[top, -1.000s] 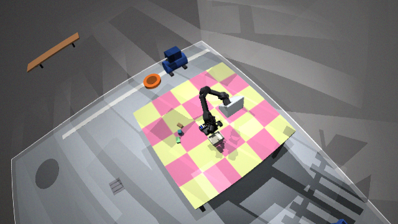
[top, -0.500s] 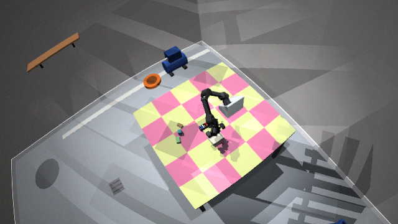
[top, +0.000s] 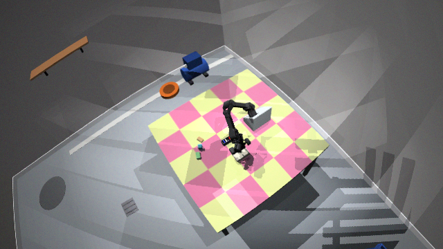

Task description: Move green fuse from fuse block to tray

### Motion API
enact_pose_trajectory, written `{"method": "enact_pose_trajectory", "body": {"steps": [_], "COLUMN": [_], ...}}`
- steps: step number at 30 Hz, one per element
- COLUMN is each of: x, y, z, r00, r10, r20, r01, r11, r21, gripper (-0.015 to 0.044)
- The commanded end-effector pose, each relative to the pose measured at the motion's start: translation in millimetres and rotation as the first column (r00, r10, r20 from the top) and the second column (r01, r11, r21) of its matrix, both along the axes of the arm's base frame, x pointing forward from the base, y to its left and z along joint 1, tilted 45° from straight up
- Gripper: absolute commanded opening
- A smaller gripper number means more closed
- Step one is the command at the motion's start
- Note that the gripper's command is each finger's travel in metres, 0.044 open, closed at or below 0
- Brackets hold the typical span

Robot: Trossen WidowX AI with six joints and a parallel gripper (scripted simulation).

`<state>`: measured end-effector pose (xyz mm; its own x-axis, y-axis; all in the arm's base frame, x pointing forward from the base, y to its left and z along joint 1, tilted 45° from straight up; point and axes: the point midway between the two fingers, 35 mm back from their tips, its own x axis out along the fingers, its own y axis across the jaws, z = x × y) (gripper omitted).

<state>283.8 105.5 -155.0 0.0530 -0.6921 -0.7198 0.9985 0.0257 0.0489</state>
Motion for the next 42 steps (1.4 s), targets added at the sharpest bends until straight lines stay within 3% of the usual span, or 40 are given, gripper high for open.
{"method": "enact_pose_trajectory", "body": {"steps": [1,4,17,21,42], "x": [-0.9,-0.9,-0.4,-2.9,-1.9], "y": [-6.7,-7.5,-2.1,21.1,22.1], "z": [-4.4,-5.1,-1.5,23.5,24.2], "r00": [1.000,1.000,1.000,1.000,1.000], "r10": [0.002,0.002,-0.001,0.002,0.013], "r20": [-0.007,-0.007,-0.002,-0.007,-0.006], "r01": [-0.002,-0.002,0.001,-0.002,-0.013], "r11": [1.000,1.000,1.000,1.000,1.000], "r21": [-0.008,-0.008,-0.002,-0.006,-0.007], "gripper": [0.0000,0.0000,0.0330,0.0330,0.0330]}}
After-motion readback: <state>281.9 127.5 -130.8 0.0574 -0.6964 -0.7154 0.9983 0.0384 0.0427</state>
